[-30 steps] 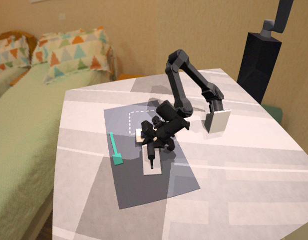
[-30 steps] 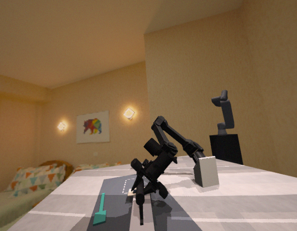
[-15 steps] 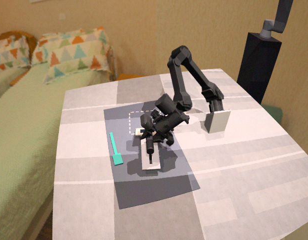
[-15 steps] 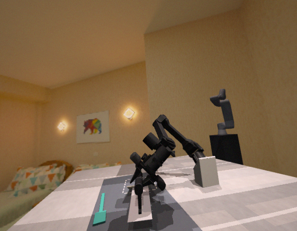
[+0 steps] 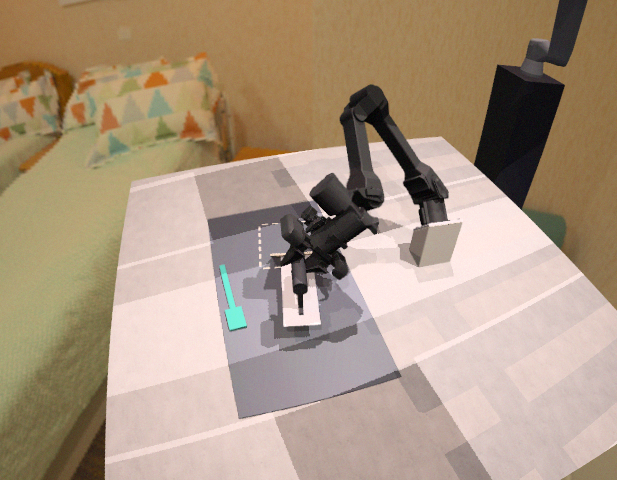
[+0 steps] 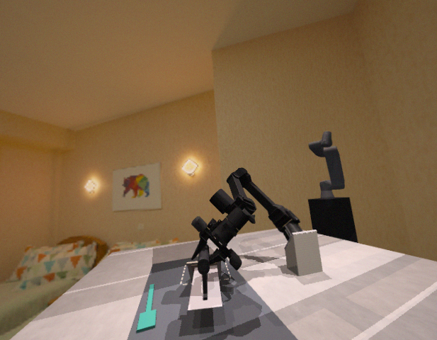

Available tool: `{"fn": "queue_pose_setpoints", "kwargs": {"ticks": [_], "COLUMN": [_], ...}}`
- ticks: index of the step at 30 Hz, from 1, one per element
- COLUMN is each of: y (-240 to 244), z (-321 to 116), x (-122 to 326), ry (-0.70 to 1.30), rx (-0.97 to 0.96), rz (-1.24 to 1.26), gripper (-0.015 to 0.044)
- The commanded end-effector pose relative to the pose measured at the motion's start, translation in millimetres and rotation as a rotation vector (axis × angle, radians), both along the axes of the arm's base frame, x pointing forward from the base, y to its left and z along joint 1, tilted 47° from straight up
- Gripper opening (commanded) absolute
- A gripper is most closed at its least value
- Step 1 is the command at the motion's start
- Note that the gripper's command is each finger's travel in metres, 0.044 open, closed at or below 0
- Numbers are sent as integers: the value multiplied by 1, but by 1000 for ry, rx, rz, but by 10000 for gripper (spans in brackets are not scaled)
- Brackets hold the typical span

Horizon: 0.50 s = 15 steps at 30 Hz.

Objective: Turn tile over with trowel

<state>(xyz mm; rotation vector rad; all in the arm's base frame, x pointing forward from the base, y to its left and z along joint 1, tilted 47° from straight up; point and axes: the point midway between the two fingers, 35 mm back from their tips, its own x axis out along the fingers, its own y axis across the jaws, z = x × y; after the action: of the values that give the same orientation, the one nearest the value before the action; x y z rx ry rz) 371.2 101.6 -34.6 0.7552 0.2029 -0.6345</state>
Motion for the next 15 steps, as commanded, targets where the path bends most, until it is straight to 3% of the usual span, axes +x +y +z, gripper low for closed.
{"fn": "queue_pose_setpoints", "kwargs": {"ticks": [1, 15], "y": [2, -10], "z": [10, 32], "x": [0, -1], "ry": [-11, -11], "rx": [6, 5], "rz": [6, 6], "gripper": [0, 0]}}
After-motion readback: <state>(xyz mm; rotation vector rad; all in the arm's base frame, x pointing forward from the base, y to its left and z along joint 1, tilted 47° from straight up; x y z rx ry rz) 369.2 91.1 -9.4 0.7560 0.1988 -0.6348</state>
